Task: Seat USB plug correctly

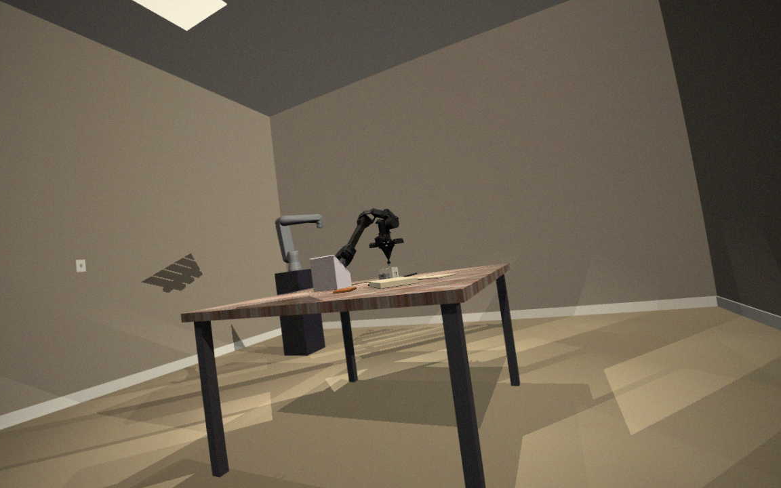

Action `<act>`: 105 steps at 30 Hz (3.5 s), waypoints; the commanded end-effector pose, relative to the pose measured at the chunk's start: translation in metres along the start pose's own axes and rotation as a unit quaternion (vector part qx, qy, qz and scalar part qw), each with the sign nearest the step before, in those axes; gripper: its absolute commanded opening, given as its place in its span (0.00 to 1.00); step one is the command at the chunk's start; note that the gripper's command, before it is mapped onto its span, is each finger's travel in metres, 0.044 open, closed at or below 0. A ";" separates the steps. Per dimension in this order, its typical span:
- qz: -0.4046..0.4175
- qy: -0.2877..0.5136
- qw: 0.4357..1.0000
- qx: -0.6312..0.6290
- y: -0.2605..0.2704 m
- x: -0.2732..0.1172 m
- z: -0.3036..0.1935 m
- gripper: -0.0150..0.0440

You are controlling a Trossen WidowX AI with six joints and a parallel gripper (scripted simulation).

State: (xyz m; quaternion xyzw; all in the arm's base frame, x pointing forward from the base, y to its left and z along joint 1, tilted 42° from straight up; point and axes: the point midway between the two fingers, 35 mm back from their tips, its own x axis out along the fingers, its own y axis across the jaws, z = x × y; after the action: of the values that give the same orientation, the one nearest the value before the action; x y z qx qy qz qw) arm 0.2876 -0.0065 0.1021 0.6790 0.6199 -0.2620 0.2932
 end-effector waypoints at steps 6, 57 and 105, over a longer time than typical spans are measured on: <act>0.000 0.004 1.000 0.003 0.000 0.002 -0.001 0.25; 0.000 0.013 1.000 0.003 0.000 0.008 -0.002 0.25; 0.000 0.013 1.000 0.003 0.000 0.014 -0.002 0.25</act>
State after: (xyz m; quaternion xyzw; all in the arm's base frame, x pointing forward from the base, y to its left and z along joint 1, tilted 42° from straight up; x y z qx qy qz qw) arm 0.2888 0.0038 0.0945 0.6823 0.6231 -0.2543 0.2855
